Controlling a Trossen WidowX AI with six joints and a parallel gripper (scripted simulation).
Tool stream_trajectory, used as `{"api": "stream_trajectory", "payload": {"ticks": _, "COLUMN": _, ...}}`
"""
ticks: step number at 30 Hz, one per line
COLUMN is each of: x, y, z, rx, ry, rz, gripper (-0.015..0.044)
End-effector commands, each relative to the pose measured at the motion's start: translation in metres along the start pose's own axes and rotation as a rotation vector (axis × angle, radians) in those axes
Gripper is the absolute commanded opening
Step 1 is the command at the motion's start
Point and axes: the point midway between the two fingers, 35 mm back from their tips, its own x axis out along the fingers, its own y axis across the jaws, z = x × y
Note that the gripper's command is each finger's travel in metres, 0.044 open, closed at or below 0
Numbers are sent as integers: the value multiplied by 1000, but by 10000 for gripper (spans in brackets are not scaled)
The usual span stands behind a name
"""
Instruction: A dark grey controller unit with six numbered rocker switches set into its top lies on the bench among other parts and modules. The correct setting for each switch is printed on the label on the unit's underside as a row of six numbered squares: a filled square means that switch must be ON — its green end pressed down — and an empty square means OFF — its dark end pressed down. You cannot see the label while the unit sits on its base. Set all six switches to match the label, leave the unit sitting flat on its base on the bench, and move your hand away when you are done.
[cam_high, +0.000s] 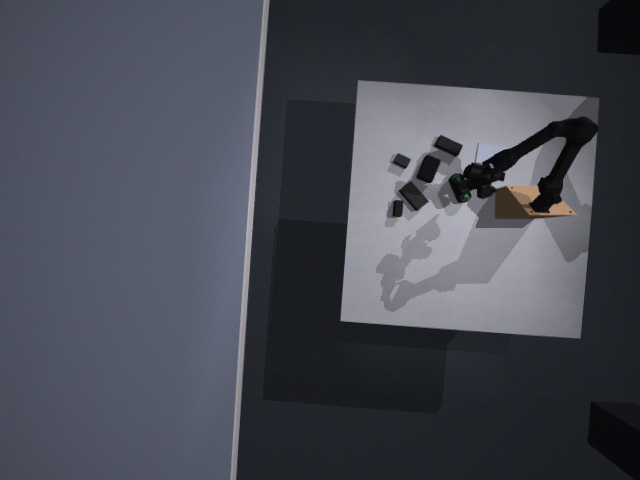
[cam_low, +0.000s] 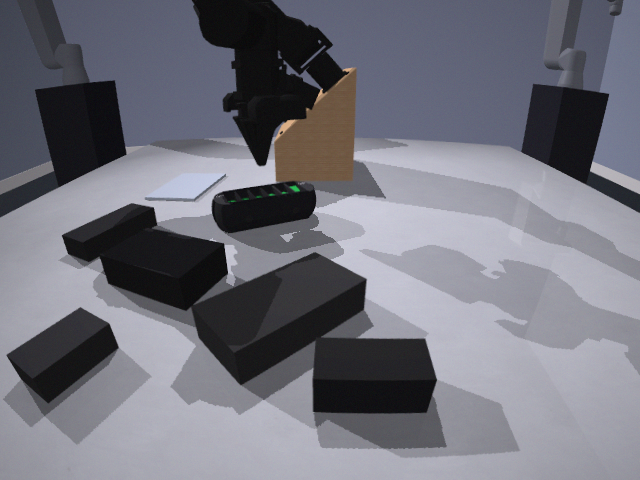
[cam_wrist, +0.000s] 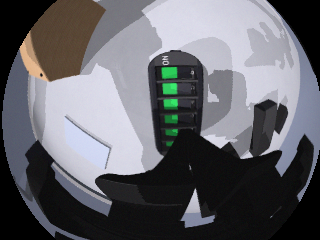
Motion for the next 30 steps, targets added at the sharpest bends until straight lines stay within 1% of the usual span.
{"api": "stream_trajectory", "payload": {"ticks": 1, "x": 1, "y": 1, "z": 3, "rx": 9, "ry": 3, "rz": 7, "gripper": 0}}
{"api": "stream_trajectory", "payload": {"ticks": 7, "x": 2, "y": -2, "z": 3, "rx": 10, "ry": 1, "rz": 20, "gripper": 0}}
{"api": "stream_trajectory", "payload": {"ticks": 17, "x": 30, "y": -49, "z": 2, "rx": 12, "ry": 3, "rz": 210, "gripper": 0}}
{"api": "stream_trajectory", "payload": {"ticks": 24, "x": 32, "y": -50, "z": 2, "rx": 12, "ry": 3, "rz": 214, "gripper": 0}}
{"api": "stream_trajectory", "payload": {"ticks": 30, "x": 43, "y": -51, "z": 2, "rx": 12, "ry": 3, "rz": 213, "gripper": 0}}
